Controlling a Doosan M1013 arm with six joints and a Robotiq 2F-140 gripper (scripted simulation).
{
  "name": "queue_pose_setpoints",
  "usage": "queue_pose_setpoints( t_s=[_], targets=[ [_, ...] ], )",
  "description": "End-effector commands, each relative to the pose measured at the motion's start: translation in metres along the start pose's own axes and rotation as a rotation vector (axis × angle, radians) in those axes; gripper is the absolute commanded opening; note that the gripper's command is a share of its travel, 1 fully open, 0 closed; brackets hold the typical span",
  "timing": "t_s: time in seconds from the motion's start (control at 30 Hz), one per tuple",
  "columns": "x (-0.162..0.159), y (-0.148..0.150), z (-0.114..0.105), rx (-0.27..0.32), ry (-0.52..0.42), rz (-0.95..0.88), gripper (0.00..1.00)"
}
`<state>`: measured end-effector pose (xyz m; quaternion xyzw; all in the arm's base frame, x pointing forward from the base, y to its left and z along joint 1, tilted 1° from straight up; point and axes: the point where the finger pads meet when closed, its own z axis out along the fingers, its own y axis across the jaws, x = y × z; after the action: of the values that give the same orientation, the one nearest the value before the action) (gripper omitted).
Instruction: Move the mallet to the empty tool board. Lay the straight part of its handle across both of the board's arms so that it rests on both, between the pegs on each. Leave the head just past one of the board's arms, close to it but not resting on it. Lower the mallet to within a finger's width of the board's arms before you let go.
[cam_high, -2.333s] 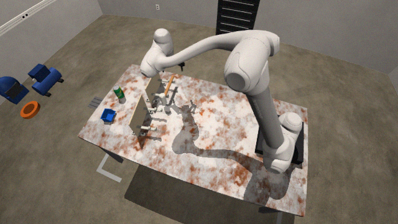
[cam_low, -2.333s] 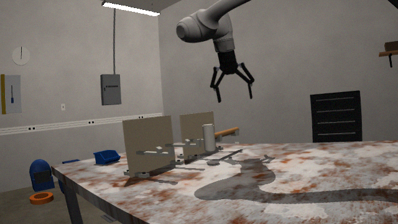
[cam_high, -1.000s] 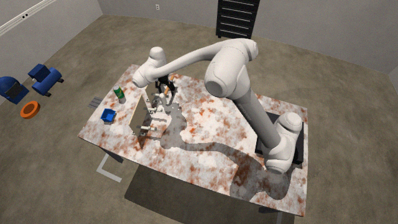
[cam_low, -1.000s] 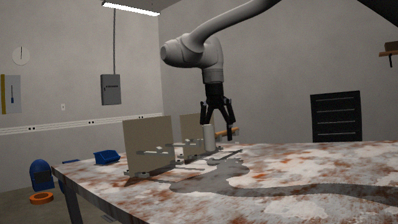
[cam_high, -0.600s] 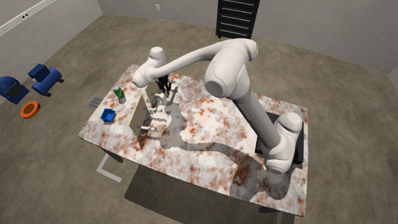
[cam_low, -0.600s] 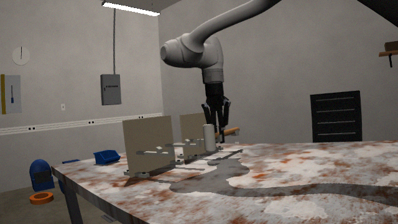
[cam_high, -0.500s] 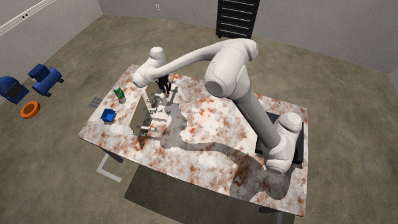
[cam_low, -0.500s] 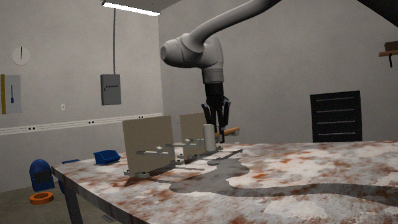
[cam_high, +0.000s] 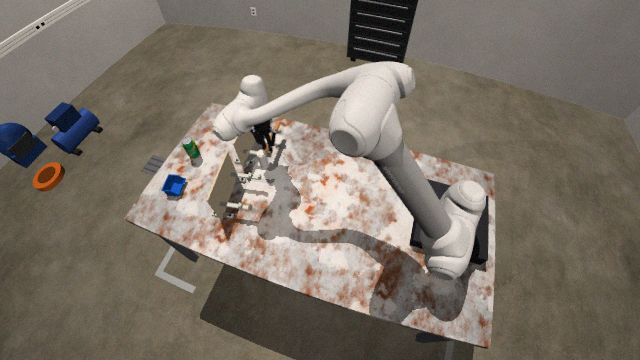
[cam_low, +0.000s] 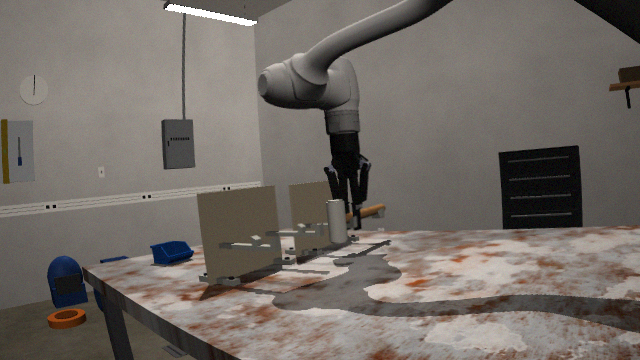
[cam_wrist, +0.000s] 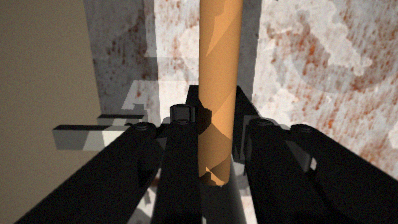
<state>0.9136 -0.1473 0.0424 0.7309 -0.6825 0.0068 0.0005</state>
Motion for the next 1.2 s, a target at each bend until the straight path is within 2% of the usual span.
queue_pose_setpoints(
  t_s=[0.0,0.1,0.17,0.2,0.27,0.37,0.43,0.67,0.73,0.77,0.83,1.1,1.17],
  targets=[
    [0.000,-0.001,-0.022,0.003,0.000,0.000,0.10],
    [0.000,-0.001,-0.072,0.004,0.000,0.000,0.10],
    [0.000,-0.001,-0.072,0.004,0.000,0.000,0.10],
    [0.000,0.000,-0.087,0.004,0.000,0.000,0.10],
    [0.000,0.000,-0.099,0.004,0.000,0.000,0.10],
    [-0.011,-0.002,-0.100,0.004,0.000,0.000,0.10],
    [-0.049,-0.007,-0.101,0.003,0.000,0.000,0.10],
    [-0.145,-0.012,-0.102,0.003,0.000,0.000,0.10],
    [-0.145,-0.012,-0.102,0.003,0.000,0.000,0.10],
    [-0.183,-0.011,-0.103,0.003,0.000,0.000,0.10],
    [-0.192,-0.011,-0.103,0.003,0.000,0.000,0.10],
    [-0.302,0.001,-0.105,0.003,0.000,0.000,0.10],
    [-0.306,0.002,-0.105,0.003,0.000,0.000,0.10]
  ],
)
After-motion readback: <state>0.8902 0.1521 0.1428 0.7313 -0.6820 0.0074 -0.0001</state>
